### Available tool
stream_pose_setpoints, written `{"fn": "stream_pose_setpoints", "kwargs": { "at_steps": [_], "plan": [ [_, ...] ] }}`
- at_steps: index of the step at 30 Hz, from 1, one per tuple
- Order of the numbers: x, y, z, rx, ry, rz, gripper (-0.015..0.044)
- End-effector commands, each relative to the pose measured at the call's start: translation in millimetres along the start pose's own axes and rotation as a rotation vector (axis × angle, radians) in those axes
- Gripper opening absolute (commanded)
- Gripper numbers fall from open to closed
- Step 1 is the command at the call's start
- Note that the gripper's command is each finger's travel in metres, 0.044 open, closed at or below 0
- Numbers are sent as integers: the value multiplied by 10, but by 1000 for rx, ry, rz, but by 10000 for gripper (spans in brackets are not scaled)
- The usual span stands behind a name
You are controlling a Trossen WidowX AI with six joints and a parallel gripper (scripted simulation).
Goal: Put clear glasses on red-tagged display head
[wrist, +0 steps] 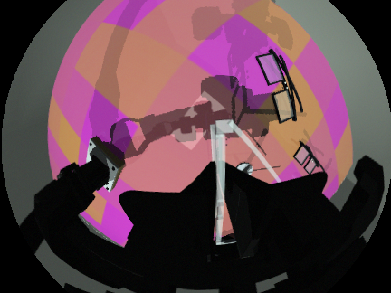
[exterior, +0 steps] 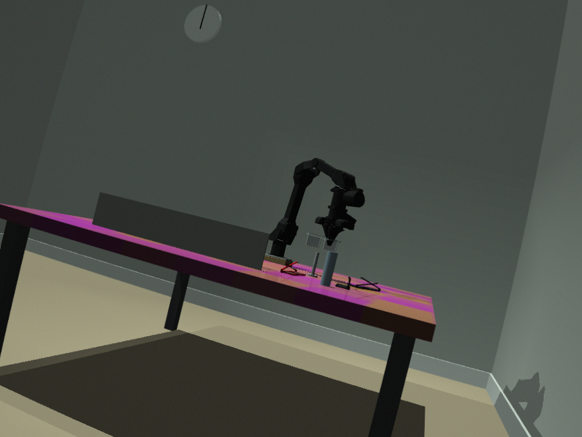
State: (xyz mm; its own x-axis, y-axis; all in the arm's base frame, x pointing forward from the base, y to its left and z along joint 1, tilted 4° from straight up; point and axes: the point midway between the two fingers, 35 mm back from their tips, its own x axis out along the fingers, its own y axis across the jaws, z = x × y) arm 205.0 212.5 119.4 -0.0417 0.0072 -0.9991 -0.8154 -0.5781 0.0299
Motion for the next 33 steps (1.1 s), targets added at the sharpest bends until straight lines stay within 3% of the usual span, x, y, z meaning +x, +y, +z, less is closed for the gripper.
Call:
{"fn": "stream_pose_setpoints", "kwargs": {
  "at_steps": [1,33],
  "plan": [
    [-14,-28,-18,58,1,4,0],
    [-41,-732,-353,1274,2,-4,0]
  ]
}}
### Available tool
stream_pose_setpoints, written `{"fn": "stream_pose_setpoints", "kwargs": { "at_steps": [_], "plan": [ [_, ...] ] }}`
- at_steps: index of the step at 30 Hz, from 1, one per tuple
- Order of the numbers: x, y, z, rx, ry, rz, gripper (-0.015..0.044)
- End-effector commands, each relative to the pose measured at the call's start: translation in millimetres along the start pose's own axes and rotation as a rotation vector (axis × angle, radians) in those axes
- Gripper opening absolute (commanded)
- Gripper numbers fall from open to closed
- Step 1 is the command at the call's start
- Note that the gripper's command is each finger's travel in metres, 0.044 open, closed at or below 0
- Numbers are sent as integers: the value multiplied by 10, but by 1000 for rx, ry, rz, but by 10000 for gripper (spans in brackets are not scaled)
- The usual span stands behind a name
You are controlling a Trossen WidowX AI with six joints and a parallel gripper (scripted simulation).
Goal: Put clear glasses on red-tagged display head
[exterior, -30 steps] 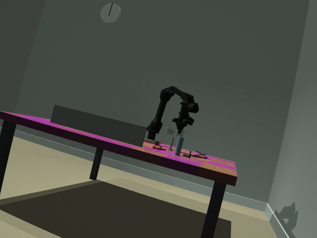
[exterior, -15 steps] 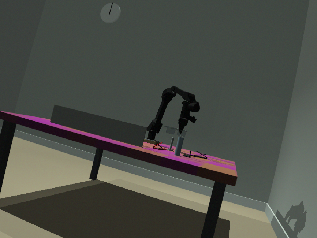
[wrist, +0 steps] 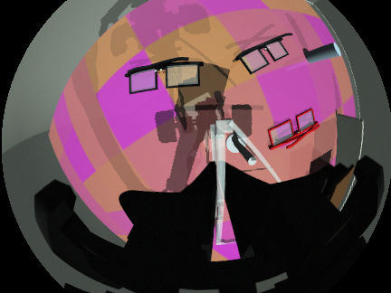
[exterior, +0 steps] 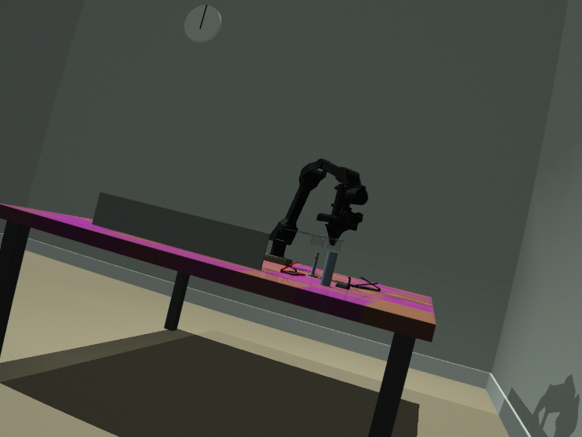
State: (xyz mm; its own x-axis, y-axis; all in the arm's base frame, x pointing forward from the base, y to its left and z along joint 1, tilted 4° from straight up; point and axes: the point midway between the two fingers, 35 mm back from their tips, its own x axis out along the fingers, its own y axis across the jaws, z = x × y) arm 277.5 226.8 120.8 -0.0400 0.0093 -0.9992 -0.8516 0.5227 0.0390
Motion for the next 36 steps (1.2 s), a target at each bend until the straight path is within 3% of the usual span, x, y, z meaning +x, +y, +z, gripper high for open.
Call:
{"fn": "stream_pose_setpoints", "kwargs": {
  "at_steps": [1,8,14,27,36],
  "plan": [
    [4,-91,47,146,2,-4,0],
    [19,-223,131,389,0,-6,0],
    [87,-229,139,395,0,-6,0],
    [612,-229,132,395,0,-5,0],
    [620,-186,117,395,0,-5,0]
  ]
}}
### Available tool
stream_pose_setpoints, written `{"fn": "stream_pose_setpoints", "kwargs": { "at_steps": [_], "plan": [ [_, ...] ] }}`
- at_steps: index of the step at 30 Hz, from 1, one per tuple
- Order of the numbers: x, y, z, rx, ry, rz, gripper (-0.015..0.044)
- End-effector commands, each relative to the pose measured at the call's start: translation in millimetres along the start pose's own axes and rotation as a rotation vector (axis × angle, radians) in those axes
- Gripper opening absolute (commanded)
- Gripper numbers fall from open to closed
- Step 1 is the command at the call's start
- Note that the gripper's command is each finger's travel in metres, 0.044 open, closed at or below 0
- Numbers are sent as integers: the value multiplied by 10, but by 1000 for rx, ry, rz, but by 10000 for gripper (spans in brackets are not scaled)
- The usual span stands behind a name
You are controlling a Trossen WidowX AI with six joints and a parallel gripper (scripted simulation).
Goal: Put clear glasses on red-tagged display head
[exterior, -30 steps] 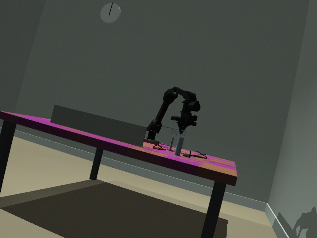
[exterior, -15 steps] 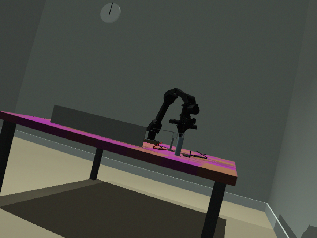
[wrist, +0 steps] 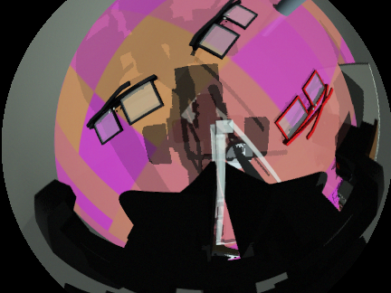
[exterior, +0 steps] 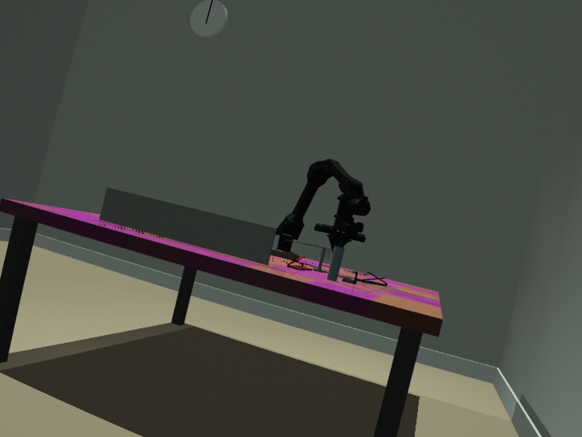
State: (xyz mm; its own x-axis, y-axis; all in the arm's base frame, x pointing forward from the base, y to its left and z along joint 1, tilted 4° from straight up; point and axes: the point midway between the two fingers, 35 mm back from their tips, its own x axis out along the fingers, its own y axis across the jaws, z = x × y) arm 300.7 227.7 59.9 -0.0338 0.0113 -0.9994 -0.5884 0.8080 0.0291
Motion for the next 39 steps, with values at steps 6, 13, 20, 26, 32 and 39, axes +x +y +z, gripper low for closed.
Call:
{"fn": "stream_pose_setpoints", "kwargs": {
  "at_steps": [6,13,20,26,32,39],
  "plan": [
    [22,59,-64,4,6,-3,0],
    [22,83,-84,4,6,-2,0],
    [22,121,-116,4,6,-2,0],
    [23,149,-145,4,7,-2,0],
    [23,176,-175,4,7,-1,0],
    [24,203,-210,4,7,-1,0]
  ]
}}
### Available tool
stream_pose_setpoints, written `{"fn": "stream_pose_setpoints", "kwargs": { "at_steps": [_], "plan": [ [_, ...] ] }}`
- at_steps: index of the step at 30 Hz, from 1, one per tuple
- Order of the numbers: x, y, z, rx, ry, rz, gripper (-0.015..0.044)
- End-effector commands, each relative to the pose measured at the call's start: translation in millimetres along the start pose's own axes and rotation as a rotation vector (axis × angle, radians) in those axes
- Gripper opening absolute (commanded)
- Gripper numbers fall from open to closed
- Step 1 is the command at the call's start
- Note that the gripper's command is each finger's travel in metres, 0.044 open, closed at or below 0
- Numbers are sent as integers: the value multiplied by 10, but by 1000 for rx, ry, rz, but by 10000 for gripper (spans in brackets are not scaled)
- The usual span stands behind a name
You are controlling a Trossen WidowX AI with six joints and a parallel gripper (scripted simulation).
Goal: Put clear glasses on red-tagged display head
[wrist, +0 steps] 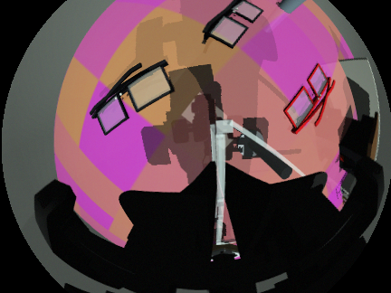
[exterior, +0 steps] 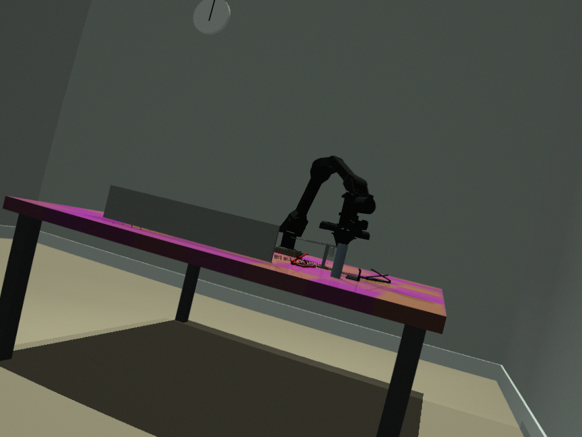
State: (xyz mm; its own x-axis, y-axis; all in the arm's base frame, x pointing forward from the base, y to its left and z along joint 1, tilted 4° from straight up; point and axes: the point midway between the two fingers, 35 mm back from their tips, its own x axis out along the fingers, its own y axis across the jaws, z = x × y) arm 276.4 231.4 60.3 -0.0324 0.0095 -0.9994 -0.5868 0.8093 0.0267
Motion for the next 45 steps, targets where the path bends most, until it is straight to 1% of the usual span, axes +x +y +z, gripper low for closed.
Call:
{"fn": "stream_pose_setpoints", "kwargs": {
  "at_steps": [1,45],
  "plan": [
    [19,34,-40,2,7,1,0],
    [21,136,-264,2,9,2,0]
  ]
}}
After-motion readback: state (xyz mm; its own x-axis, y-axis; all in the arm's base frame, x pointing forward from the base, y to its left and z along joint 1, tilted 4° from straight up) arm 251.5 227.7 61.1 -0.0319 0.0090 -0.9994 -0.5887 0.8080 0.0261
